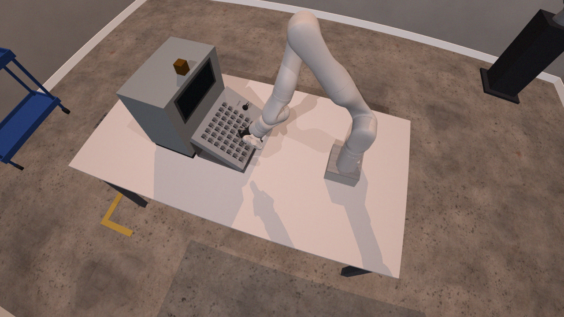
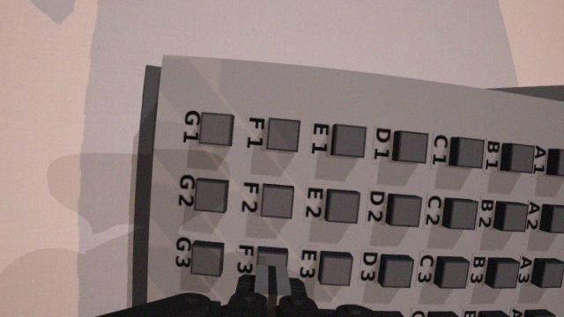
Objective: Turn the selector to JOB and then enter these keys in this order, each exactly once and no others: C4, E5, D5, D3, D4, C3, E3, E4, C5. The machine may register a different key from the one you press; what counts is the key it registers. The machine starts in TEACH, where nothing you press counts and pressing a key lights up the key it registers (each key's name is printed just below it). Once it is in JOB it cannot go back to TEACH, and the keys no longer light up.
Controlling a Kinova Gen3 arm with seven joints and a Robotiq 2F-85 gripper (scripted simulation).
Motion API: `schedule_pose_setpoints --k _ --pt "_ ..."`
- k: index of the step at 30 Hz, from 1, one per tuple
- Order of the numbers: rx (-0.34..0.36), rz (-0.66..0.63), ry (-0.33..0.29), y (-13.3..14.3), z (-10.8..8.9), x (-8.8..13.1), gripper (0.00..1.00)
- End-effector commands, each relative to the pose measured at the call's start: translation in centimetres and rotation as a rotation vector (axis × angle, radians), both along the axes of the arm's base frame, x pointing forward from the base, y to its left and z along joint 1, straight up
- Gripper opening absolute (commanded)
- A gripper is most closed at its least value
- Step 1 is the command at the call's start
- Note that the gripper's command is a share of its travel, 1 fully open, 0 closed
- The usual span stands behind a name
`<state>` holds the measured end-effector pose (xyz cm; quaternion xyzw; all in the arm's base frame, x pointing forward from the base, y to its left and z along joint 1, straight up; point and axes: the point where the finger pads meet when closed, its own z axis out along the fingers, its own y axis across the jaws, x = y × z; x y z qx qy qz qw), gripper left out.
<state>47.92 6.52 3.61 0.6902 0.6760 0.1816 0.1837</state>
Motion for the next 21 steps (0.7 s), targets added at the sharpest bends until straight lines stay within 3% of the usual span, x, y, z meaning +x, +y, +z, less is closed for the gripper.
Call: schedule_pose_setpoints --k 1,8,21 --pt "0.0 0.0 -0.002 0.0 0.2 0.0 0.1" --pt "0.0 0.0 -0.002 -0.2 0.2 0.0 0.1" --pt "0.0 0.0 -0.002 -3.4 0.2 -0.1 0.1"
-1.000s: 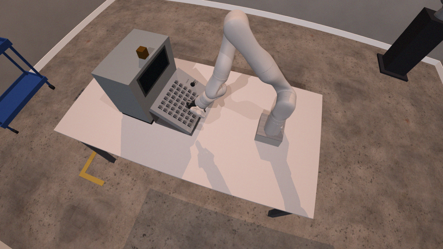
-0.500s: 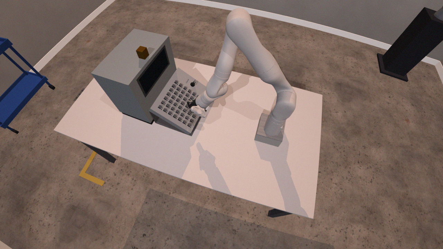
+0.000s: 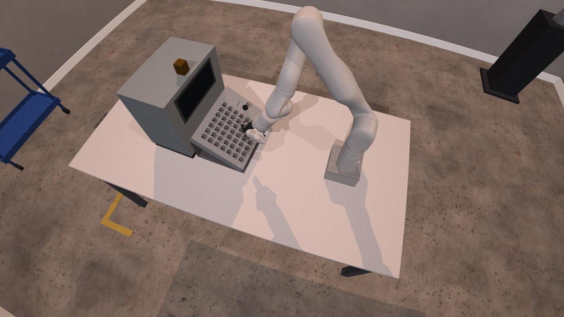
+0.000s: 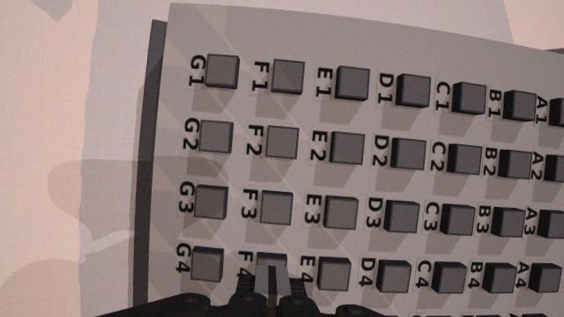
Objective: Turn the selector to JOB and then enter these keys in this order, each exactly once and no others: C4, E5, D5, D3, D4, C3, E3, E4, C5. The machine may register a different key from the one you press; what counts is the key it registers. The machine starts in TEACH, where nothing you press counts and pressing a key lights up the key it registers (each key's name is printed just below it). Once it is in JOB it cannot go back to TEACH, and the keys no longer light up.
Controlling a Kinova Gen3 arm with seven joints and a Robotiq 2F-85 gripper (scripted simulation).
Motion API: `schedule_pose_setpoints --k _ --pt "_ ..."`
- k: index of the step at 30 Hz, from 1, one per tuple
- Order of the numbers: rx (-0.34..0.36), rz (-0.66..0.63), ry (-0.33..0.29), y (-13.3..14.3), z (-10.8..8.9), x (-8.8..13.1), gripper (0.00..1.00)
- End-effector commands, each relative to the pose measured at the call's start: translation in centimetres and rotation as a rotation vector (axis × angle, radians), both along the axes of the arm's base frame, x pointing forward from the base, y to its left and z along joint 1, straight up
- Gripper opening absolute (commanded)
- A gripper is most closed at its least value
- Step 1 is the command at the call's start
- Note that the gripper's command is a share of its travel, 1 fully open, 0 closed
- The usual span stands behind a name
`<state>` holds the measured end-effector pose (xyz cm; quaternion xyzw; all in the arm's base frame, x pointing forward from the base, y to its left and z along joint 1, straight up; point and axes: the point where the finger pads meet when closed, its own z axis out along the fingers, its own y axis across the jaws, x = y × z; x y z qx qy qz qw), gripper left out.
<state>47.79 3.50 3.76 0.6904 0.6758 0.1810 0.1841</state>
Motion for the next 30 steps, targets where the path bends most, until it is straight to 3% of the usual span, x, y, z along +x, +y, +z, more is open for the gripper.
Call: schedule_pose_setpoints --k 1,30 --pt "0.001 0.001 -0.002 -0.4 0.1 0.0 0.1" --pt "0.001 0.001 -0.002 -0.4 -1.8 1.1 0.1"
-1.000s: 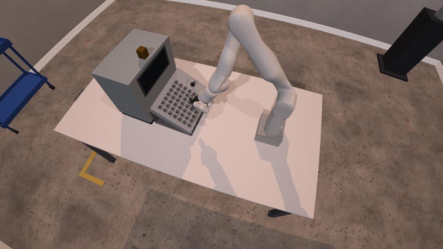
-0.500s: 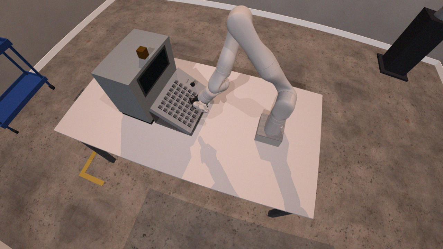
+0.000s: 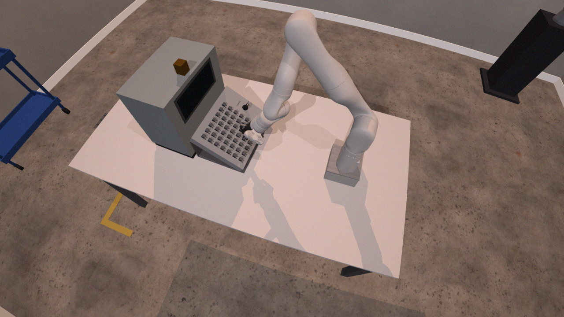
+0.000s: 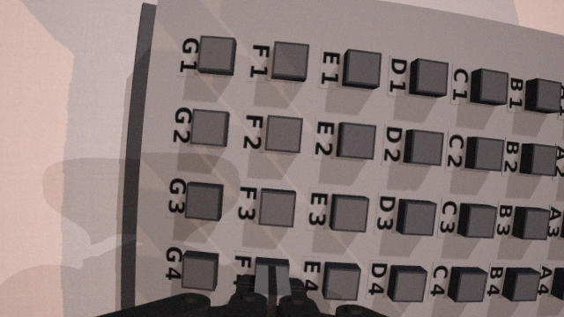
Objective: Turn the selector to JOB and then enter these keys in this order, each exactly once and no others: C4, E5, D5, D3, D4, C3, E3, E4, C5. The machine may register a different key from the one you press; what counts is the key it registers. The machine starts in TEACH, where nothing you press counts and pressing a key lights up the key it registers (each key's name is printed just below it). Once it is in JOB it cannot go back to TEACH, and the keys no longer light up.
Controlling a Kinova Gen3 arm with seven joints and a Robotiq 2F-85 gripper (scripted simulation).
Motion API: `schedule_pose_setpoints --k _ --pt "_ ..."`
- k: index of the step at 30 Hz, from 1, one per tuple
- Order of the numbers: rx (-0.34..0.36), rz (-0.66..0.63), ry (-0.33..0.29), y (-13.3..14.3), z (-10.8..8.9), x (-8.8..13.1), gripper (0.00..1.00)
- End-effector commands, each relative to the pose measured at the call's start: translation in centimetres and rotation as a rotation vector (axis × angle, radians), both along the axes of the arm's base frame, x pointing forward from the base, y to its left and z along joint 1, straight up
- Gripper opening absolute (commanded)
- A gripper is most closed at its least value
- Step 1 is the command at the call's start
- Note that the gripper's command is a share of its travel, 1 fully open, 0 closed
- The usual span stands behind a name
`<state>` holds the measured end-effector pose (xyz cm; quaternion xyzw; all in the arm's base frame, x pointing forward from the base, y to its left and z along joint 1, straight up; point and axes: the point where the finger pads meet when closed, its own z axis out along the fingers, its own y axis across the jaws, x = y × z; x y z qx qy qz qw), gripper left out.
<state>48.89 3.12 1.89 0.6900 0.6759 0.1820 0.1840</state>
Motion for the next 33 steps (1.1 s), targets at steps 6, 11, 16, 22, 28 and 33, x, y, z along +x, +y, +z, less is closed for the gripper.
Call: schedule_pose_setpoints --k 6,11,16,22,28,33 --pt "0.0 0.0 -0.001 0.0 0.04 0.04 0.1" --pt "0.0 0.0 -0.001 0.0 0.04 0.04 0.1" --pt "0.0 0.0 -0.001 0.0 0.04 0.04 0.1" --pt "0.0 0.0 -0.001 0.0 -0.01 0.07 0.1" --pt "0.0 0.0 -0.001 0.0 -0.14 0.15 0.1" --pt "0.0 0.0 -0.001 0.0 -0.23 0.2 0.1"
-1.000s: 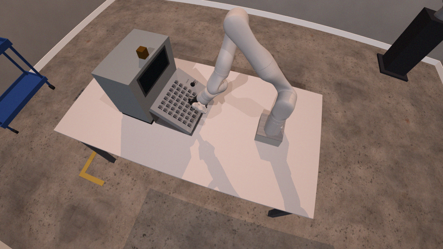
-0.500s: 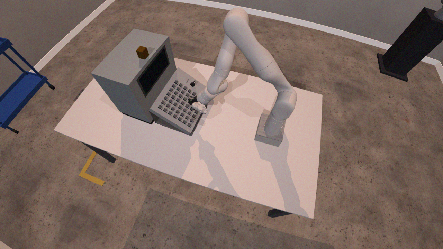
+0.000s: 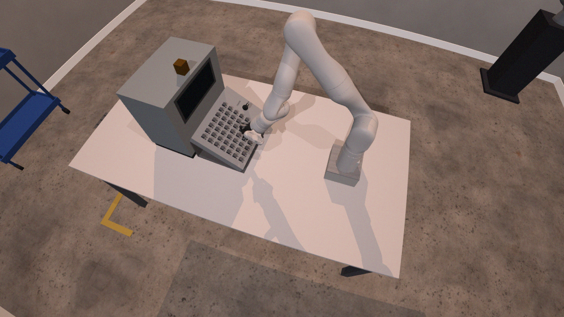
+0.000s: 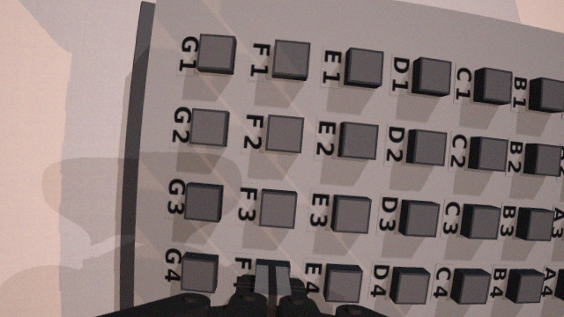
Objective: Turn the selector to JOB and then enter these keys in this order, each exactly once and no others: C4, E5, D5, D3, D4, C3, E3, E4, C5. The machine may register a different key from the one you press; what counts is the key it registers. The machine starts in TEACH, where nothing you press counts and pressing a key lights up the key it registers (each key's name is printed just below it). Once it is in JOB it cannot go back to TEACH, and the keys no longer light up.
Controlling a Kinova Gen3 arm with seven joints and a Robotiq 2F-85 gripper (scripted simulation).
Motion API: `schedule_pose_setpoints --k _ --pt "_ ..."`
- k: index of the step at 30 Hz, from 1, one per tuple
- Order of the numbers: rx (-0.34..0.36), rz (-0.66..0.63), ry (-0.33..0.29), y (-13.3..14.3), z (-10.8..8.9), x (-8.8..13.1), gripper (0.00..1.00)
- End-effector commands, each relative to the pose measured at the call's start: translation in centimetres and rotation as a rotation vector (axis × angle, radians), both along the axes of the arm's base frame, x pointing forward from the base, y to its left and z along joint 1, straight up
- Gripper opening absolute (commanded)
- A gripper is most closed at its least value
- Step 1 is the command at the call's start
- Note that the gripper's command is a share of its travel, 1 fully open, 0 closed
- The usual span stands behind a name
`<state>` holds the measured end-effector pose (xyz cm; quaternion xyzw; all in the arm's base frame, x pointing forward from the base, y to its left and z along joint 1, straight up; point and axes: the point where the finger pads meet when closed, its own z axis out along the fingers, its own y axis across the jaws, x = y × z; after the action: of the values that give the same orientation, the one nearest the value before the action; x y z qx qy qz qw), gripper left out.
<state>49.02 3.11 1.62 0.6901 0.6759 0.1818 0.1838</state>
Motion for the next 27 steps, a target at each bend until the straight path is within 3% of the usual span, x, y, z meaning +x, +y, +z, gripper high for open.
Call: schedule_pose_setpoints --k 1,27 --pt "0.0 0.0 -0.002 0.0 0.0 0.1 0.1" --pt "0.0 0.0 -0.002 0.0 -0.56 0.42 0.1"
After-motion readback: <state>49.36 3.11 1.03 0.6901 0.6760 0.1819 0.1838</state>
